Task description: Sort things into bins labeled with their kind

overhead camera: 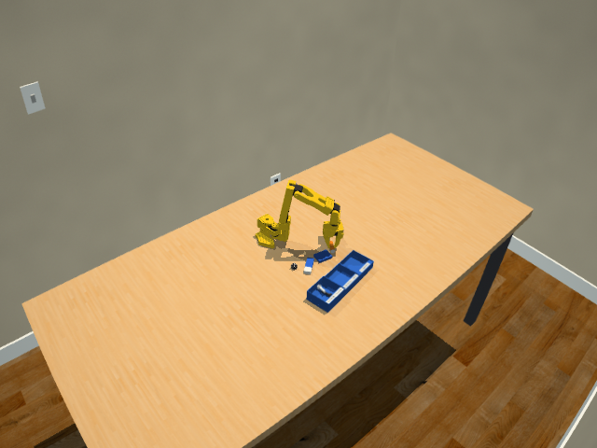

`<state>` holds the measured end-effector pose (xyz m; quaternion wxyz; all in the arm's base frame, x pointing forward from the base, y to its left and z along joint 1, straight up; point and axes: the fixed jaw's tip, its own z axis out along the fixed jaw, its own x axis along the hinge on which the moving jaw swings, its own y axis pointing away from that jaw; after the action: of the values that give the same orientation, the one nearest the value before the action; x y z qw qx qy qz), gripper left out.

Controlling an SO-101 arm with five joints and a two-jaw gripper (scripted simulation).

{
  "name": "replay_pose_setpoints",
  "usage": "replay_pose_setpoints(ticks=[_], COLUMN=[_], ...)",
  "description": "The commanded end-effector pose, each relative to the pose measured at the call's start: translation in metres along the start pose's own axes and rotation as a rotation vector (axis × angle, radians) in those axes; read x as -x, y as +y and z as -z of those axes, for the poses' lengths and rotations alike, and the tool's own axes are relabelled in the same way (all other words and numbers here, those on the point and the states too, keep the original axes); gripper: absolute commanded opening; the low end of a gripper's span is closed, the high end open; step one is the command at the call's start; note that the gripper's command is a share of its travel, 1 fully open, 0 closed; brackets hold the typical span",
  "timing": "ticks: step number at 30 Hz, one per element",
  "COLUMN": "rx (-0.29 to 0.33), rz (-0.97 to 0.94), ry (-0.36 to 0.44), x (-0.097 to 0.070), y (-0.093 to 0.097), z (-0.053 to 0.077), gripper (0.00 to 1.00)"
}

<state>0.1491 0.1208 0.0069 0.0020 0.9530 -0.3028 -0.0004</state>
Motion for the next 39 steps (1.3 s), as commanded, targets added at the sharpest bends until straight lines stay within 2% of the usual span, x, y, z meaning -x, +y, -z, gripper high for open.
replay_pose_setpoints(ticks=[1, 6, 13, 15, 22, 33, 39], rx=[-0.019, -0.019, -0.019, -0.019, -0.019, -0.019, -0.022], rz=[0.019, 0.019, 0.019, 0.019, 0.019, 0.021, 0.049], ry=[0.003, 0.003, 0.003, 0.003, 0.003, 0.003, 0.005], x=[0.001, 0.001, 0.001, 0.001, 0.001, 0.001, -0.005], y=[-0.003, -0.005, -0.007, -0.007, -0.007, -0.006, -0.007], z=[0.003, 0.012, 0.032, 0.032, 0.048, 0.051, 0.052], gripper=[0.0, 0.0, 0.0, 0.0, 0.0, 0.0, 0.0])
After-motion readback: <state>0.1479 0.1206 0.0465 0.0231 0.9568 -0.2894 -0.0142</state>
